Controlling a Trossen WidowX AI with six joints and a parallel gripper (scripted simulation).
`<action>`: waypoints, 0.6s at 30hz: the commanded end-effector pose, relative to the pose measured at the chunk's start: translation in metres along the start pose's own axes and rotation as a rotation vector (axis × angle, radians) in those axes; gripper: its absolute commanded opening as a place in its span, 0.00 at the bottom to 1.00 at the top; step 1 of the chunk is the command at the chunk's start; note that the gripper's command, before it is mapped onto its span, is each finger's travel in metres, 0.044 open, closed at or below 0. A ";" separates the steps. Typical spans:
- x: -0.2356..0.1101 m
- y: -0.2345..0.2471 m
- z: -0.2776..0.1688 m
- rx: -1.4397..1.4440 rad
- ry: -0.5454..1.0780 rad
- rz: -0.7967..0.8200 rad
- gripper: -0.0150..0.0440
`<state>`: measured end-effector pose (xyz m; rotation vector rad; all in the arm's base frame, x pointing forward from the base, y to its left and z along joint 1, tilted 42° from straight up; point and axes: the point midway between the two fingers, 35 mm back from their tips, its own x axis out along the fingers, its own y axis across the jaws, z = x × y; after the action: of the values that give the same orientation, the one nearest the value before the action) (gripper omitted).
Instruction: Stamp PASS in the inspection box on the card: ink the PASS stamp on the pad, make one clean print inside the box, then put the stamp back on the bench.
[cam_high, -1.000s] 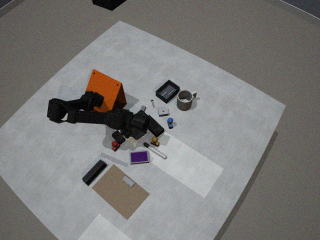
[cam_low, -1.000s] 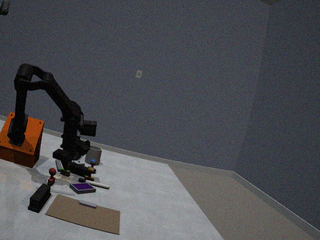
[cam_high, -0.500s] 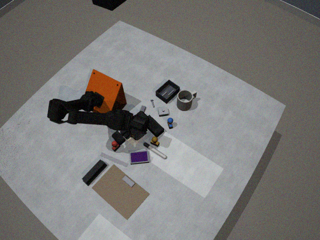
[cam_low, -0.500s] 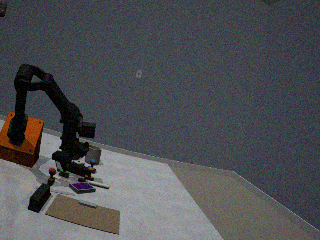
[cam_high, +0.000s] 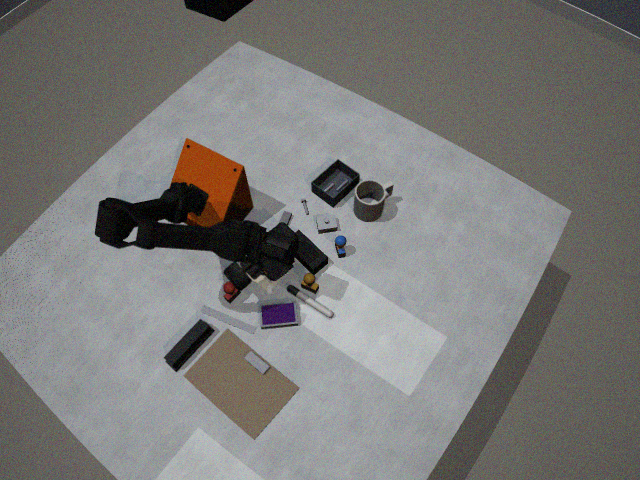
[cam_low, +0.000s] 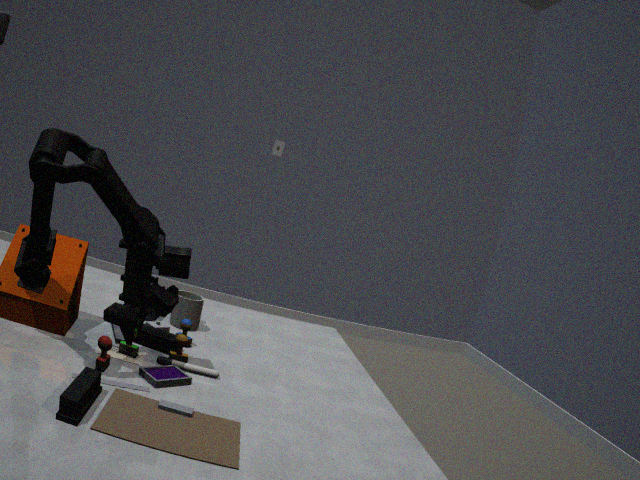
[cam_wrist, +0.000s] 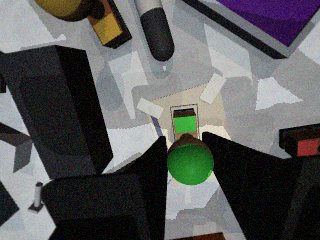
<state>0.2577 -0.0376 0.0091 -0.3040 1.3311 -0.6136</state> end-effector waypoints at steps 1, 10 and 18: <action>0.001 0.000 0.000 -0.004 -0.002 -0.004 0.25; 0.002 -0.001 0.000 -0.004 -0.002 -0.004 0.25; 0.003 -0.001 0.000 -0.004 -0.002 -0.004 0.25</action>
<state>0.2574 -0.0384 0.0076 -0.3064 1.3323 -0.6118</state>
